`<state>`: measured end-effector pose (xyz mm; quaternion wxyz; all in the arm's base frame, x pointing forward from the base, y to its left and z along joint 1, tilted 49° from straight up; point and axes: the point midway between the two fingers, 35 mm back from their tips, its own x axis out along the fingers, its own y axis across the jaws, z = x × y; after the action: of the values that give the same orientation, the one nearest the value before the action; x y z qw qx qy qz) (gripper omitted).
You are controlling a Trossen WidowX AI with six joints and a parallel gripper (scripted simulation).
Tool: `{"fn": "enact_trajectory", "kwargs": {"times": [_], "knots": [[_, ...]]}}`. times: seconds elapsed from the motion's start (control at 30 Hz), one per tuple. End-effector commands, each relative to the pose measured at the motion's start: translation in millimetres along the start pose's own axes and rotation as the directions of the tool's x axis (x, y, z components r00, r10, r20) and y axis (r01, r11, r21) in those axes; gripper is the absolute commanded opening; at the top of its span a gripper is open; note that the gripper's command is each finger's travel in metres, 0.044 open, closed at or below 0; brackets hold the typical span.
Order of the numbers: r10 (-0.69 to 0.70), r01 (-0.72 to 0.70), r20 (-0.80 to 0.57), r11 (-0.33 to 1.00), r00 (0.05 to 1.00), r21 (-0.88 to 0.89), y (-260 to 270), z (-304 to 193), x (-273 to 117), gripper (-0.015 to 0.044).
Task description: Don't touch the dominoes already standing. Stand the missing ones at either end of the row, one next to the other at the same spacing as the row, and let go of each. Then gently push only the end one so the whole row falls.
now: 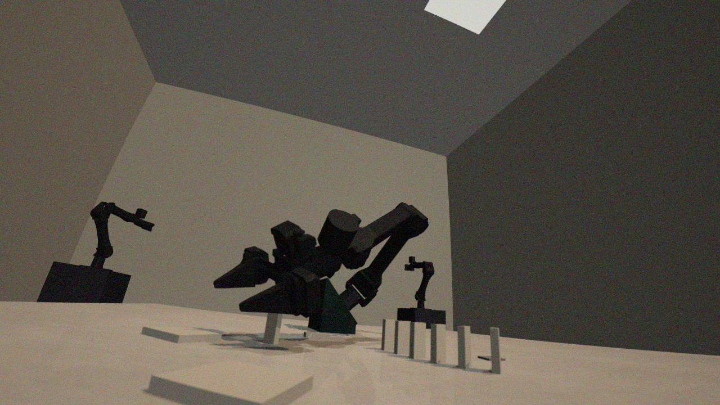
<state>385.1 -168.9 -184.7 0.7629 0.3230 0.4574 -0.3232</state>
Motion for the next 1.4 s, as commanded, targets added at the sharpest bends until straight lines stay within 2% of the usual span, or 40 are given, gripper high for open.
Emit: {"fn": "enact_trajectory", "kwargs": {"times": [0.0, 0.17, 0.53, 0.73, 1.23, 1.37], "knots": [[-0.007, -0.014, -0.349, 0.998, 0.937, -0.055, -14.9, 3.6, 14.1, 0.0440], [0.039, -0.070, -0.573, 0.997, 0.819, -0.031, -20.6, 3.6, -0.5, 0.0440], [0.200, -0.186, -0.767, 0.977, 0.609, 0.107, -20.6, 22.2, -42.8, 0.0440], [0.274, -0.188, -0.839, 0.960, 0.471, 0.209, -20.9, 24.9, -76.8, 0.0440], [0.282, -0.187, -0.843, 0.958, 0.458, 0.218, -20.8, 25.5, -80.0, 0.0440], [0.282, -0.188, -0.843, 0.958, 0.458, 0.219, -15.5, 12.6, -71.4, 0.0440]]}}
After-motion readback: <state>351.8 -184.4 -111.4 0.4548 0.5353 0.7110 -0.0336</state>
